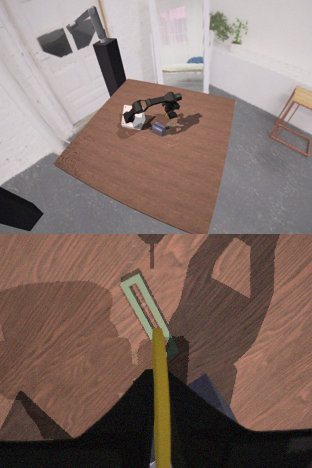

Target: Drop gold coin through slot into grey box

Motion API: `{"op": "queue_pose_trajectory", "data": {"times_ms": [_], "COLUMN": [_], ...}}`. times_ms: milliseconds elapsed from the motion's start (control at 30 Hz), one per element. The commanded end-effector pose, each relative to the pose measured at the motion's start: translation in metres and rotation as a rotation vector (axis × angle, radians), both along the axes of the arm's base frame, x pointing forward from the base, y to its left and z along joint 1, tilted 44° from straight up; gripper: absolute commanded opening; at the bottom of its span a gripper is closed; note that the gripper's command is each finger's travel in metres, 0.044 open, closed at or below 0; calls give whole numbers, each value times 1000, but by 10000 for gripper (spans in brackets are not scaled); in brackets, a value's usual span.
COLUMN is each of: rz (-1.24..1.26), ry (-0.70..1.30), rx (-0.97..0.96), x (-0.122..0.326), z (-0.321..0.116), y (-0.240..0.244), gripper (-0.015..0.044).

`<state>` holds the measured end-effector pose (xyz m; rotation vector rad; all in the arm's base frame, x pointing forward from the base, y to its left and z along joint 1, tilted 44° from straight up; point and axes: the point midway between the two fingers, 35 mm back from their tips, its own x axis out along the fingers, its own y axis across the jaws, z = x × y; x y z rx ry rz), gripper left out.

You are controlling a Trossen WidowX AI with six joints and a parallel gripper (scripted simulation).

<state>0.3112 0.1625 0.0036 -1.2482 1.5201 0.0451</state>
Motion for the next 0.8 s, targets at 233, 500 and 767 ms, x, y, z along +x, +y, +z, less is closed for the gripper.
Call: {"op": "queue_pose_trajectory", "data": {"times_ms": [233, 500, 767], "rz": [-267, -464, -662], "ry": [-232, -410, -588], "rx": [59, 105, 150], "x": [-5, -7, -9], "z": [-1, -1, -1], "y": [-1, -1, -1], "gripper": [0, 0, 0]}}
